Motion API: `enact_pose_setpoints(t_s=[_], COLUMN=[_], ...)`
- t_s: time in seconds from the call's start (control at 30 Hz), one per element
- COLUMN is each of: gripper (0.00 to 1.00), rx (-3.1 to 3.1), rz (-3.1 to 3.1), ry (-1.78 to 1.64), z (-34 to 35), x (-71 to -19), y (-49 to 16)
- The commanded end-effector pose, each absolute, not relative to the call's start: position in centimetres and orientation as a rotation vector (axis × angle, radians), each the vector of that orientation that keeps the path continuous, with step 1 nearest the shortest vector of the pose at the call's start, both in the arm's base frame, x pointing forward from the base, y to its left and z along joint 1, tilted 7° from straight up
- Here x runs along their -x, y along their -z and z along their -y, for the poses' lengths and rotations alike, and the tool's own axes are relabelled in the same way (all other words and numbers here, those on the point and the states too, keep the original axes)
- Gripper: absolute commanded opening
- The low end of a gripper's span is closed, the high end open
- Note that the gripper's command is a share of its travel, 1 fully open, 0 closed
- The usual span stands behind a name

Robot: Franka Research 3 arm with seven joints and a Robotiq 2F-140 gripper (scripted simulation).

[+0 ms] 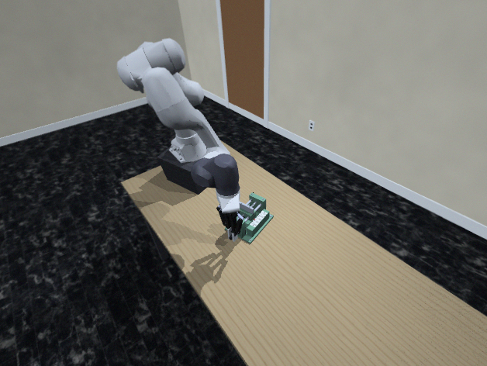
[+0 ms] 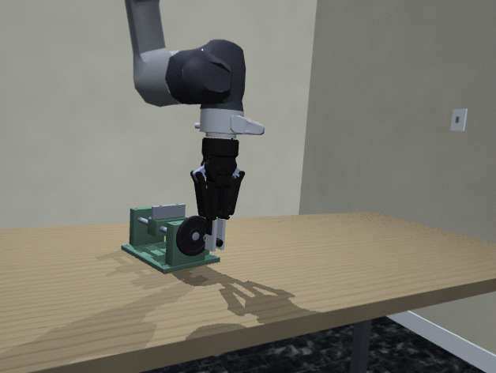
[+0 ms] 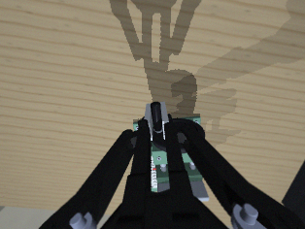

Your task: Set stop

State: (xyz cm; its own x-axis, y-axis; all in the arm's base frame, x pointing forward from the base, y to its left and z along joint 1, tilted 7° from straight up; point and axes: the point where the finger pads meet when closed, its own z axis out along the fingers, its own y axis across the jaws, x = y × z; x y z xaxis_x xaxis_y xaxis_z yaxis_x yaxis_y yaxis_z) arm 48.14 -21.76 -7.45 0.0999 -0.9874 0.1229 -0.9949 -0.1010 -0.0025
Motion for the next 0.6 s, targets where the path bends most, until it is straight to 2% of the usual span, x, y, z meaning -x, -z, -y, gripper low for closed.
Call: enact_pose_setpoints(t_s=[0.0,0.57], gripper=[0.04,0.04], rx=[-2.263,-2.263], rz=[2.056,2.056], ry=[-0.144,-0.144], z=[21.9,22.2], x=[-48.0,-46.5], y=[7.9,9.4])
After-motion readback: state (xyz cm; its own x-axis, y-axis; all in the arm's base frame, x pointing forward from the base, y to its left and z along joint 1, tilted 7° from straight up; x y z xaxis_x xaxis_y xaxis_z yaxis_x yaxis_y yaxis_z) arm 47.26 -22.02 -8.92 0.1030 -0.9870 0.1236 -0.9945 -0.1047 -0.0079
